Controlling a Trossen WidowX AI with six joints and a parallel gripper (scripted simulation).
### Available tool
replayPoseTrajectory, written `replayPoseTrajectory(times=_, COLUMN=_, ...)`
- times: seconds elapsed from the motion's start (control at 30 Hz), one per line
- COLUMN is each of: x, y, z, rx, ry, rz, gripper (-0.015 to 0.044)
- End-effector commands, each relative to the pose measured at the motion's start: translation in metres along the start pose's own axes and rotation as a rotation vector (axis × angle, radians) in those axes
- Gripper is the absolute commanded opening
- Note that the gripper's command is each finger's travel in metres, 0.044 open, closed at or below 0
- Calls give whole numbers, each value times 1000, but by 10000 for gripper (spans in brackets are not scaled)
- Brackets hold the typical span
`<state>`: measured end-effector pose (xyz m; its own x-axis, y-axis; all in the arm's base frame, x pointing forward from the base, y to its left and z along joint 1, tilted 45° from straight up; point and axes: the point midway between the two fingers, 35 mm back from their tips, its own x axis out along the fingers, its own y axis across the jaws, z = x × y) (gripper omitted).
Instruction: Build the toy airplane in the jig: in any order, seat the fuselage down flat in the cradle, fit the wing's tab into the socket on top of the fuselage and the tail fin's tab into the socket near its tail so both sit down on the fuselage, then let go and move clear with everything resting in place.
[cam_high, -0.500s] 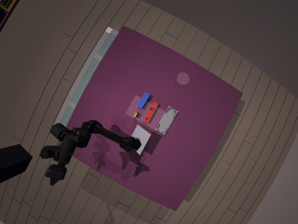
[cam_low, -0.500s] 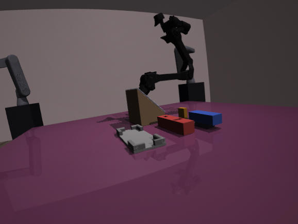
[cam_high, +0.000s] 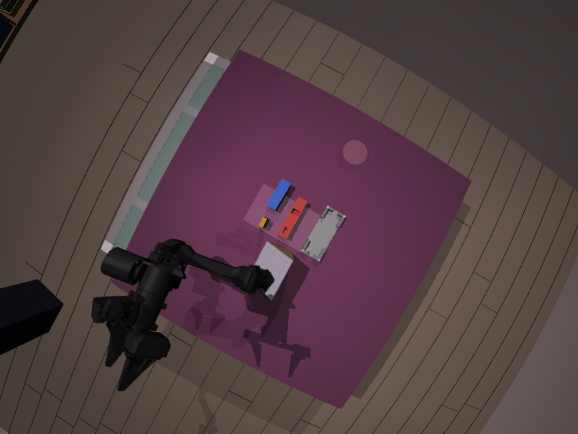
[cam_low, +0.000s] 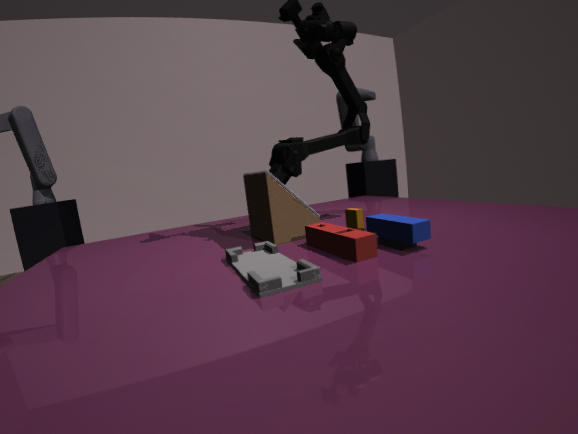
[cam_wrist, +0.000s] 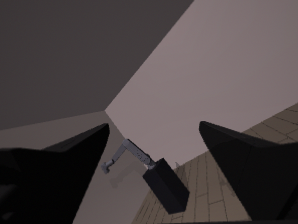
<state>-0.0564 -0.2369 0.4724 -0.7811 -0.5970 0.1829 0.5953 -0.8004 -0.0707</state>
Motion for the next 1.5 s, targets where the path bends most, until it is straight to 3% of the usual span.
replayPoseTrajectory(times=0.0, x=-11, y=59, z=-8, rx=-133, ry=-41, rz=206, gripper=440)
replayPoseTrajectory(times=0.37, x=-94, y=192, z=-58, rx=-452, ry=-114, rz=769, gripper=440)
replayPoseTrajectory(times=0.83, x=-225, y=258, z=-152, rx=-717, ry=-56, rz=1347, gripper=440)
replayPoseTrajectory(times=1.13, x=-343, y=242, z=-240, rx=-1013, ry=70, rz=1871, gripper=440)
replayPoseTrajectory(times=1.47, x=-442, y=147, z=-318, rx=-1360, ry=426, rz=2379, gripper=440)
